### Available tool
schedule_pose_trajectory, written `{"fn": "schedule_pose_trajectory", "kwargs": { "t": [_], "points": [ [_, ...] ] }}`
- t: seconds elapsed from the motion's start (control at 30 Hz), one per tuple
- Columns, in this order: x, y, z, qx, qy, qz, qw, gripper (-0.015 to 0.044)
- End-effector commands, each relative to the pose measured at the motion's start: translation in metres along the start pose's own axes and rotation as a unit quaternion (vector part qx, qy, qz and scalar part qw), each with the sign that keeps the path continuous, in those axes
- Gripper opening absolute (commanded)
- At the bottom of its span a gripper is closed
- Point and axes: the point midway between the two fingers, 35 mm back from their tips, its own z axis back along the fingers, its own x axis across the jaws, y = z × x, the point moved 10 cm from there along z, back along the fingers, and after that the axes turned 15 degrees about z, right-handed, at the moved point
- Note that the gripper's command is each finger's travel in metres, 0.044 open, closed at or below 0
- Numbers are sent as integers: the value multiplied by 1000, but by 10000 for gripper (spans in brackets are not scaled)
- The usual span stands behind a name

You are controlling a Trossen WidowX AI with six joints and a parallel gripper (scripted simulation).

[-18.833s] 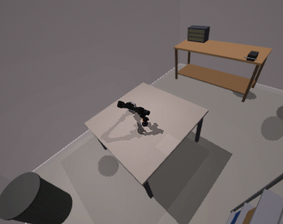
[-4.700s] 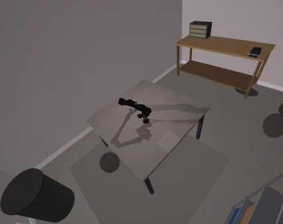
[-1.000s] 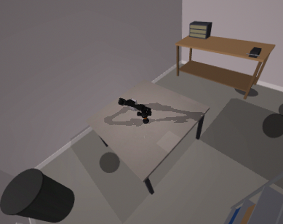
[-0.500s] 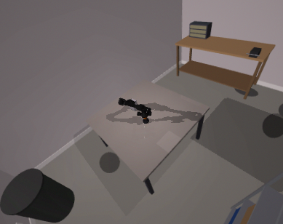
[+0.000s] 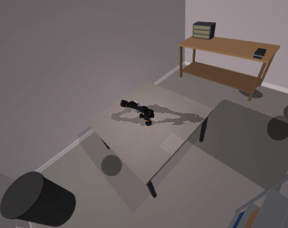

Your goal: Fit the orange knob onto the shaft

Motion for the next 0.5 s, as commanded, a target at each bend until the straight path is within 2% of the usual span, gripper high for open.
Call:
{"fn": "schedule_pose_trajectory", "kwargs": {
  "t": [0.0,0.2,0.47],
  "points": [
    [0,0,3,-2,0,-6,1000,0],
    [0,-1,2,-2,-1,-101,995,0],
    [0,0,-1,-2,-1,-106,994,0]
  ]
}}
